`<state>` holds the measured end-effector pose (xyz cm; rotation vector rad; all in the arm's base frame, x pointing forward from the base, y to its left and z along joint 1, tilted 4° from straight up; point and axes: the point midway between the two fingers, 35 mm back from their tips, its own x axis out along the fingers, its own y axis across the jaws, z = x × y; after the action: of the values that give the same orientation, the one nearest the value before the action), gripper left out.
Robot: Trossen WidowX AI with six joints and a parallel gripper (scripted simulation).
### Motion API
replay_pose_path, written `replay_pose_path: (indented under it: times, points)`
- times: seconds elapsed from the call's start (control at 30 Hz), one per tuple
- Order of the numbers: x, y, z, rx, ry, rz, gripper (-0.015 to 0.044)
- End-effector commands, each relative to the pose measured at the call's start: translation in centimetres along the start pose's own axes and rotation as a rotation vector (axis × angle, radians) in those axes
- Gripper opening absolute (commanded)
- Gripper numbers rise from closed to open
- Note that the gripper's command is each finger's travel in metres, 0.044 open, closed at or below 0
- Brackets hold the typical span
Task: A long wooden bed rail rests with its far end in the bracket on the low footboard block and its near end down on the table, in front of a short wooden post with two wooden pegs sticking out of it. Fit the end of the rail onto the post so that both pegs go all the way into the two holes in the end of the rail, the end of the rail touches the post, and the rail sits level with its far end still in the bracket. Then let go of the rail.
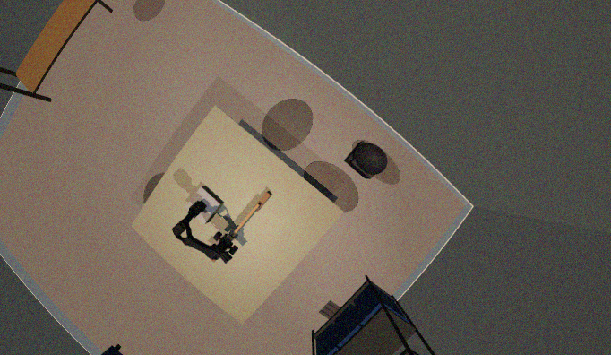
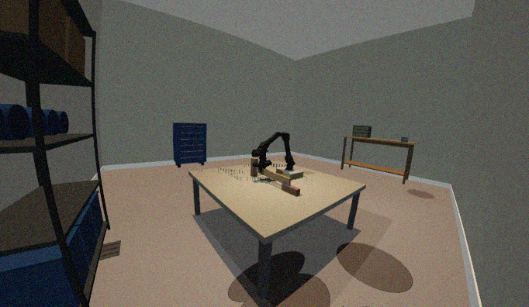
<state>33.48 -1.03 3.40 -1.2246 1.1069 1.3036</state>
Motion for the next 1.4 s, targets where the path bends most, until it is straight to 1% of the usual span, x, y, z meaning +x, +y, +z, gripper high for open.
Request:
replay_pose_path:
  times: [0.0, 1.37]
  points:
    - [-0.1, -0.1, -0.3, -0.003, 0.003, -0.005, 0.0]
    - [-0.2, -0.1, -1.6, -0.003, 0.004, -0.005, 0.0]
